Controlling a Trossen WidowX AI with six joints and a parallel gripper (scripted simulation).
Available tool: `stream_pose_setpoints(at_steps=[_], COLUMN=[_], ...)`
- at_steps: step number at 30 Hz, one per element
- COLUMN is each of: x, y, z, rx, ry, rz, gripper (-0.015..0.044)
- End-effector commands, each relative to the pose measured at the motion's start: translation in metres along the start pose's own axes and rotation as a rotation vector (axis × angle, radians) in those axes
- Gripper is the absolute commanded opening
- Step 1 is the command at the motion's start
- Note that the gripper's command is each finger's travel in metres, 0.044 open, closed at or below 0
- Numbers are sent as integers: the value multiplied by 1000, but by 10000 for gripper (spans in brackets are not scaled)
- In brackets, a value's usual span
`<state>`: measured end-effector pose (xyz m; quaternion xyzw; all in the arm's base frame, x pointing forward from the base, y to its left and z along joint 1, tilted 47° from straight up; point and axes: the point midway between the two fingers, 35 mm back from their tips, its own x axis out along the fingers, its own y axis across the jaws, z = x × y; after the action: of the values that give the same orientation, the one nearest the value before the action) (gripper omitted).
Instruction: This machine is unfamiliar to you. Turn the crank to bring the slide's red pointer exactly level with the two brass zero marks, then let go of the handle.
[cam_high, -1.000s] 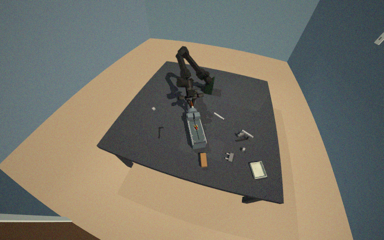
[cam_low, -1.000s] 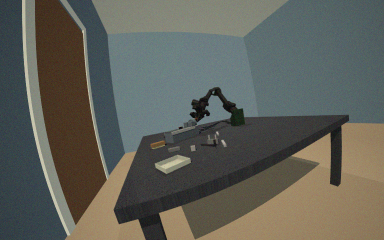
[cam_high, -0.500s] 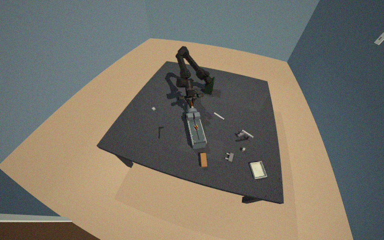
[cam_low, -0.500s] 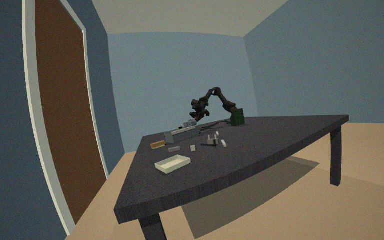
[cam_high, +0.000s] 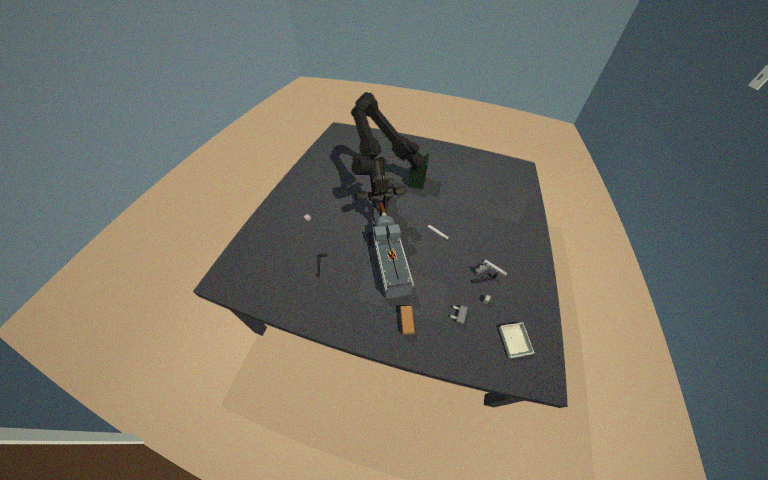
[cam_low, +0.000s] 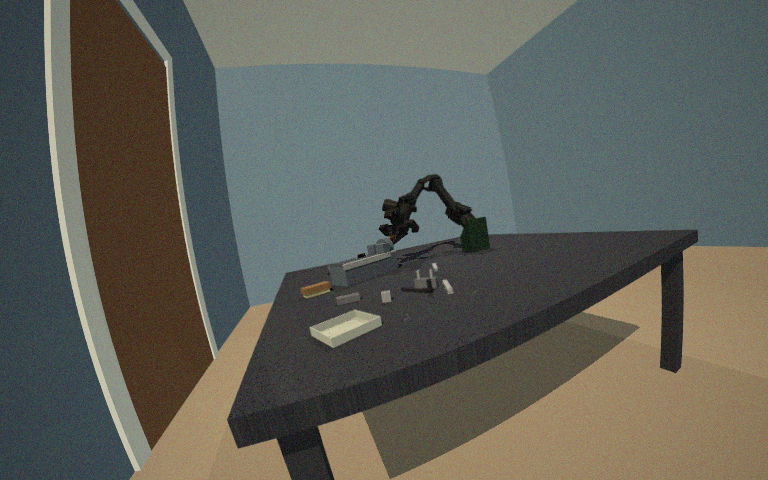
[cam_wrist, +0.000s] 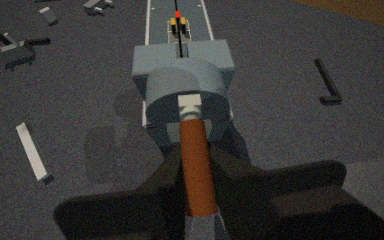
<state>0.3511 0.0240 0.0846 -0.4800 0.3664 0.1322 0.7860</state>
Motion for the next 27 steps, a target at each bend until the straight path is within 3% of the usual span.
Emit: stream_pose_setpoints(at_steps=[1,27], x=[0,4], y=[-9,-18], z=[0,-4], rx=[11,11], ry=[0,0], rz=[-22,-23], gripper=[0,0])
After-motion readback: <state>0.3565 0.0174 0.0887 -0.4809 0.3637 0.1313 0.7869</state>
